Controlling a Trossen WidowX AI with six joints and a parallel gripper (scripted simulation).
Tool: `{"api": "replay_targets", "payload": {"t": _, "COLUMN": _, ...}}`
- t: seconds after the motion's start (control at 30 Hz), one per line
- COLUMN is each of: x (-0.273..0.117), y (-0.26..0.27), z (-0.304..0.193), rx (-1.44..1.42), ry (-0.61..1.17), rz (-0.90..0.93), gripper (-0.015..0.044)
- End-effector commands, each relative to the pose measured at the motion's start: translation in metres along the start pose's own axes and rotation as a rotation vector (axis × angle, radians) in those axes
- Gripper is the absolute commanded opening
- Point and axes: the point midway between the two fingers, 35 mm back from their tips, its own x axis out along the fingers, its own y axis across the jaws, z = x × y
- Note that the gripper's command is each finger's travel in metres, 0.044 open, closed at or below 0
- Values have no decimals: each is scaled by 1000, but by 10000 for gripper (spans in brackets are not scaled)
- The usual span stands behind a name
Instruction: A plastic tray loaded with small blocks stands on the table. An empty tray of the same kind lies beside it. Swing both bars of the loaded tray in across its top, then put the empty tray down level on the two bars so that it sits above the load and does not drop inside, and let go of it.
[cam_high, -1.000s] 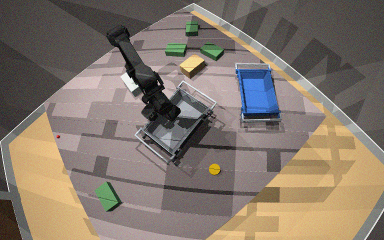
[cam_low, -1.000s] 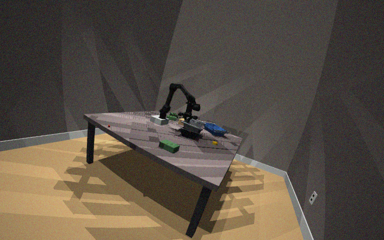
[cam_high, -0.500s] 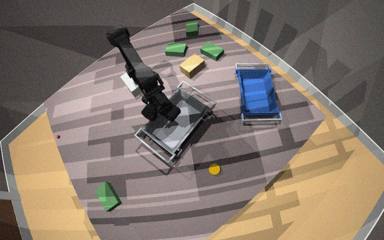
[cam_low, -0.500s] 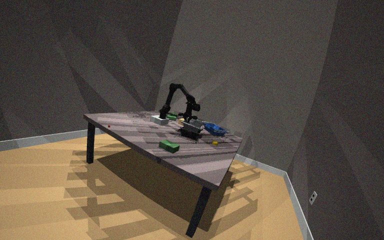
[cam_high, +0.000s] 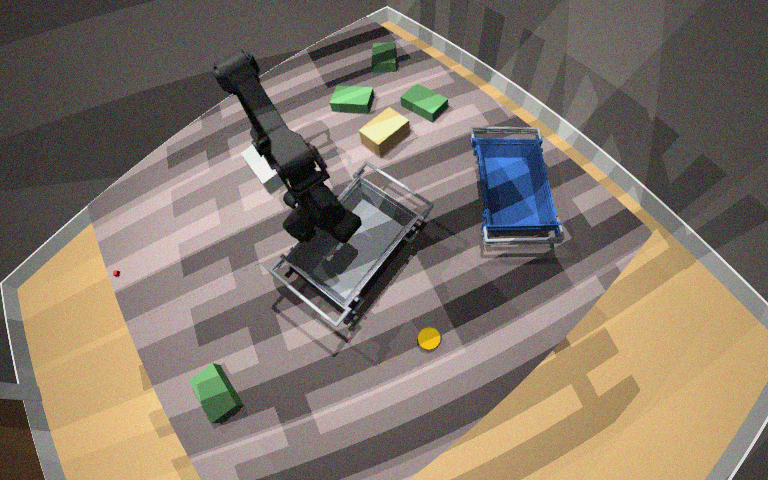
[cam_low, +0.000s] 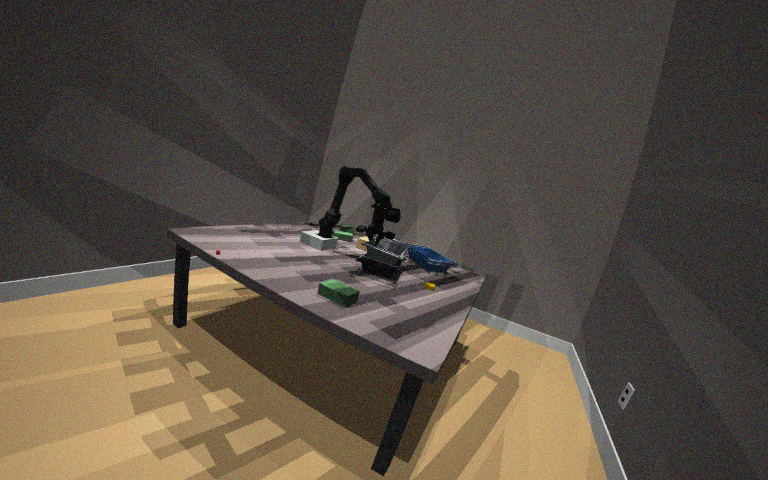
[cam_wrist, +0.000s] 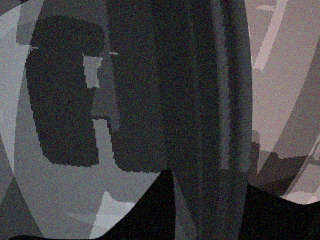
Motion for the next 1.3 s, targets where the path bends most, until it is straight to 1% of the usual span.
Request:
{"api": "replay_targets", "payload": {"t": 0.0, "x": 8, "y": -9, "z": -1, "rx": -3, "ry": 1, "rz": -46, "gripper": 0}}
{"api": "replay_targets", "payload": {"t": 0.8, "x": 8, "y": -9, "z": -1, "rx": -3, "ry": 1, "rz": -46, "gripper": 0}}
{"api": "replay_targets", "payload": {"t": 0.83, "x": 2, "y": -2, "z": 0, "rx": -1, "ry": 0, "rz": -11, "gripper": 0}}
{"api": "replay_targets", "payload": {"t": 0.93, "x": 8, "y": -9, "z": -1, "rx": -3, "ry": 1, "rz": -46, "gripper": 0}}
{"api": "replay_targets", "payload": {"t": 1.1, "x": 8, "y": -9, "z": -1, "rx": -3, "ry": 1, "rz": -46, "gripper": 0}}
{"api": "replay_targets", "payload": {"t": 1.27, "x": 8, "y": -9, "z": -1, "rx": -3, "ry": 1, "rz": -46, "gripper": 73}}
